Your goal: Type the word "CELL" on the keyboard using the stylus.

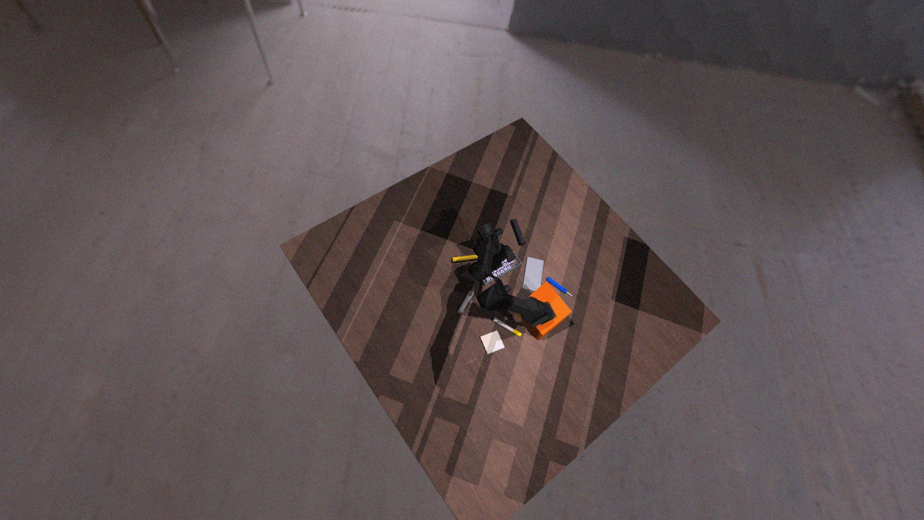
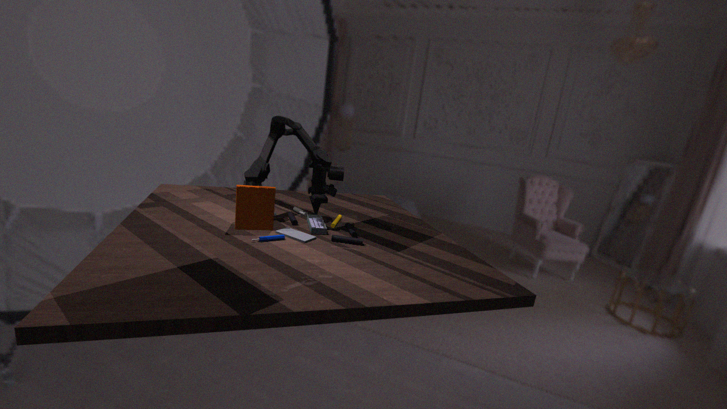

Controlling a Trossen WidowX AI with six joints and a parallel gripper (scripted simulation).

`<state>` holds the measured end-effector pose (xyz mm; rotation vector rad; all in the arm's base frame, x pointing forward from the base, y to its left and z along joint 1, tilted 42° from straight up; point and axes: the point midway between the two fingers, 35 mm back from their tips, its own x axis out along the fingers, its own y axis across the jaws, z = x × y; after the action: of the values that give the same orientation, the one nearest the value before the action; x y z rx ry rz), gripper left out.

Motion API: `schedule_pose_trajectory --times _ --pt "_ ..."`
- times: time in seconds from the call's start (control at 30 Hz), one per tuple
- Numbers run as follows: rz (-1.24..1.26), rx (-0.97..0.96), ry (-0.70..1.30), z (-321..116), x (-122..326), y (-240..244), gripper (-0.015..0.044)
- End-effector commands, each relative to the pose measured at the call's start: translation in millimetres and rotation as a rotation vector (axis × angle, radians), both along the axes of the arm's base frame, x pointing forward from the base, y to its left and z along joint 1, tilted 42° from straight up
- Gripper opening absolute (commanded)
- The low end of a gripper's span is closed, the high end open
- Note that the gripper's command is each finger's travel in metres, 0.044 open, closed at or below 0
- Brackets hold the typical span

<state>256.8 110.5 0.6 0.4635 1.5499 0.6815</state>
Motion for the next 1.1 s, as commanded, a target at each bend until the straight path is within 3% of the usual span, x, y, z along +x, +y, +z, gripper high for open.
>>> schedule_pose_trajectory --times 0.0,0.43,0.63,1.07 --pt "-0.004 -0.002 0.009 -23.7 3.8 -25.3 0.0000" --pt "-0.003 -0.001 0.009 -39.9 4.8 -43.4 0.0000" --pt "-0.003 -0.003 0.008 -77.8 10.1 -86.1 0.0000" --pt "-0.003 -0.003 0.009 -67.0 -8.6 -77.0 0.0000"
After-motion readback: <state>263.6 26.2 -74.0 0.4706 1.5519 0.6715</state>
